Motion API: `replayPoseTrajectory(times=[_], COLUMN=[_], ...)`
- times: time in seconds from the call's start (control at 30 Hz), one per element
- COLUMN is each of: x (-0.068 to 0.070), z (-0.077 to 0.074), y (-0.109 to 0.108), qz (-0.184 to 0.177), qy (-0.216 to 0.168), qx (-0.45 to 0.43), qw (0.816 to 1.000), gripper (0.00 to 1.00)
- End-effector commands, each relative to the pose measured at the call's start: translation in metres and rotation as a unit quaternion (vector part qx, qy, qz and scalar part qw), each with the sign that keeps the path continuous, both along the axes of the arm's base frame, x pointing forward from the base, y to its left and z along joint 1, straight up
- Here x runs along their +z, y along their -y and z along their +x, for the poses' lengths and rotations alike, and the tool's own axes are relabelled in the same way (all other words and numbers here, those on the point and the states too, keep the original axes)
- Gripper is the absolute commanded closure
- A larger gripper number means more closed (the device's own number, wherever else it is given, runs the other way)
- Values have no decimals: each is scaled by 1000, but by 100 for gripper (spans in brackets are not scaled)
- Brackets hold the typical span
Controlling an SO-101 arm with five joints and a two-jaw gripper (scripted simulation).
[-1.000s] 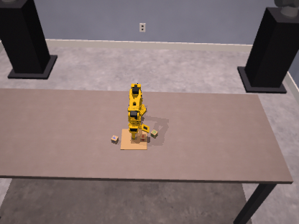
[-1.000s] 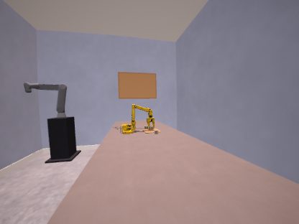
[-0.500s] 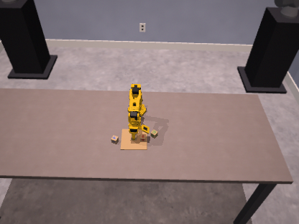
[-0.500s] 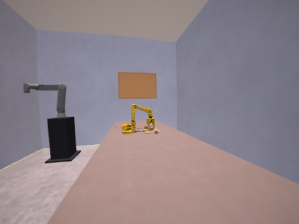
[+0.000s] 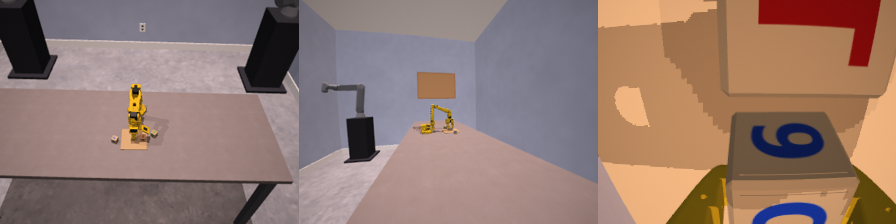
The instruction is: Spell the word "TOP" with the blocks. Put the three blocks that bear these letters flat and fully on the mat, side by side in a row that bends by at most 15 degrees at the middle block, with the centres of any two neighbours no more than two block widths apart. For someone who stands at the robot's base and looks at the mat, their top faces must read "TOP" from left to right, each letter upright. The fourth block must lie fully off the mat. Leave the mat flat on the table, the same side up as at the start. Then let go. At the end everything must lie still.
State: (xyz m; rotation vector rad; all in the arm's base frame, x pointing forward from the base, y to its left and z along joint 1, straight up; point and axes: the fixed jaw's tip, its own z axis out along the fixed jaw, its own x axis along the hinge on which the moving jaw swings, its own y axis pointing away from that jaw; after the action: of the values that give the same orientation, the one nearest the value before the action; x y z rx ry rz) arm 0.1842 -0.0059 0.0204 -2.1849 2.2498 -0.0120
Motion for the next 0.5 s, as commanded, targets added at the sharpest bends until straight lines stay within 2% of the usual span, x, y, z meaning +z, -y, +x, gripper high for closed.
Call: replayPoseTrajectory(times=[0.0, 0.13, 0.47], x=[13, 13, 13], z=[13, 13, 13], y=[-1, -1, -1], qz=[0, 0, 0], qy=[46, 46, 46], qx=[-1, -1, -1], qw=[999, 999, 999], gripper=[88, 83, 82])
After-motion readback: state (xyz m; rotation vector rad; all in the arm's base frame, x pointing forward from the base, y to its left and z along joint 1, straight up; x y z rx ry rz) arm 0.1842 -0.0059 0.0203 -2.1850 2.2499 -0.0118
